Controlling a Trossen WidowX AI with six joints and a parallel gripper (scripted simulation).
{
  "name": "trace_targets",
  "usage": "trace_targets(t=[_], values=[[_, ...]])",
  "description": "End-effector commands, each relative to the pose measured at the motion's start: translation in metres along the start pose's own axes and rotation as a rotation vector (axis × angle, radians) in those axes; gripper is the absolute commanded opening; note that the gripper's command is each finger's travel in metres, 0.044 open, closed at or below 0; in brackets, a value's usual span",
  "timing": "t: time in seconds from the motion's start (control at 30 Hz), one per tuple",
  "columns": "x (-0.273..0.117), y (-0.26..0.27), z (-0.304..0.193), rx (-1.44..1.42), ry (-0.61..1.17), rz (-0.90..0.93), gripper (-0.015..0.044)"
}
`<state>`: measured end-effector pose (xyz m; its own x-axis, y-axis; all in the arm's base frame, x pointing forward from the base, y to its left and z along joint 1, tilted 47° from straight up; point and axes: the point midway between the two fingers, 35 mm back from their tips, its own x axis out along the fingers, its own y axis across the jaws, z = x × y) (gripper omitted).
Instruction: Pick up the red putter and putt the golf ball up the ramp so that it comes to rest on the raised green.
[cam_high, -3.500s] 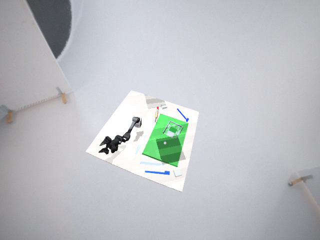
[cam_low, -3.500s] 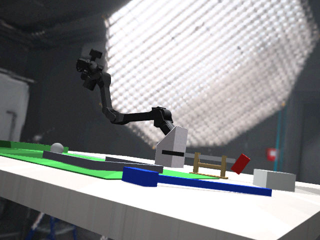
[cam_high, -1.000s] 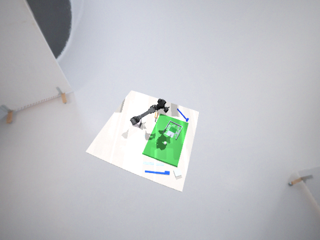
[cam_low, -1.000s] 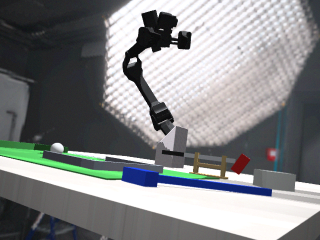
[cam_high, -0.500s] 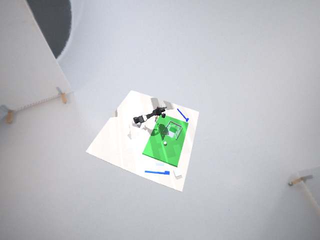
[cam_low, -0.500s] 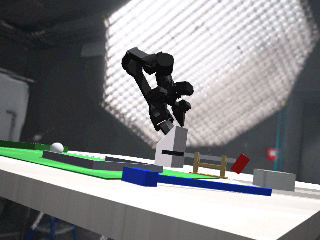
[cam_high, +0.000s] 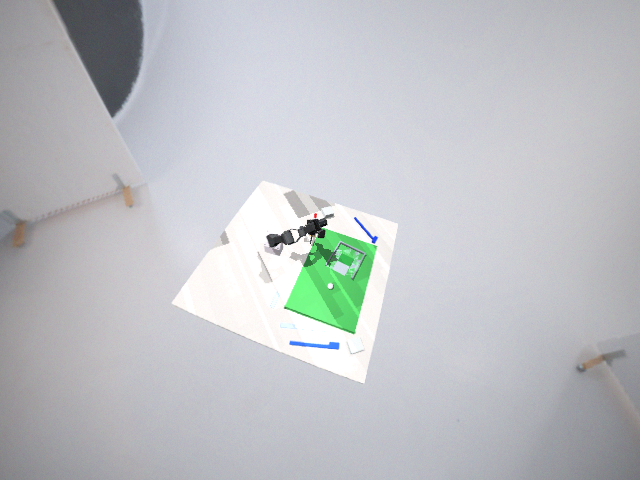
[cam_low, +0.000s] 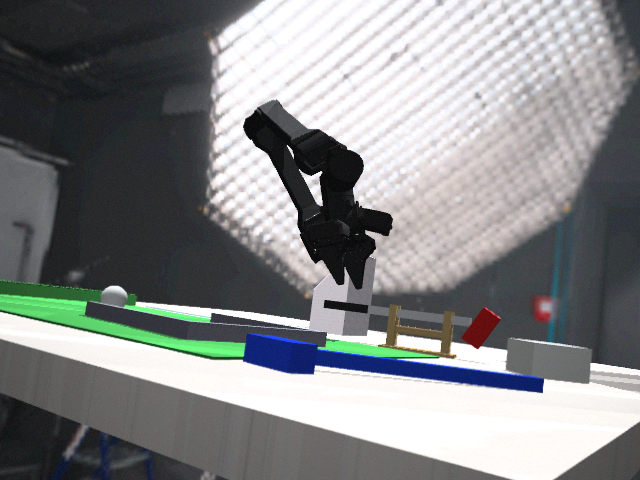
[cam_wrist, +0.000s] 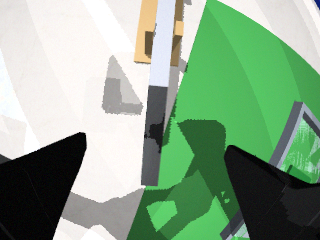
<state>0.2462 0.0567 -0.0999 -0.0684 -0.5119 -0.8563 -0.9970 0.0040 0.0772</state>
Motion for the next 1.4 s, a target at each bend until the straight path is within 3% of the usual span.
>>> trace_targets(t=[0.0, 1.17, 1.37], values=[[0.018, 0.002, -0.008, -0.007, 0.014, 0.010, 0.0440], [0.064, 0.002, -0.022, -0.007, 0.016, 0.010, 0.0440], [0.061, 0.000, -0.021, 0.000, 0.008, 0.007, 0.0282]])
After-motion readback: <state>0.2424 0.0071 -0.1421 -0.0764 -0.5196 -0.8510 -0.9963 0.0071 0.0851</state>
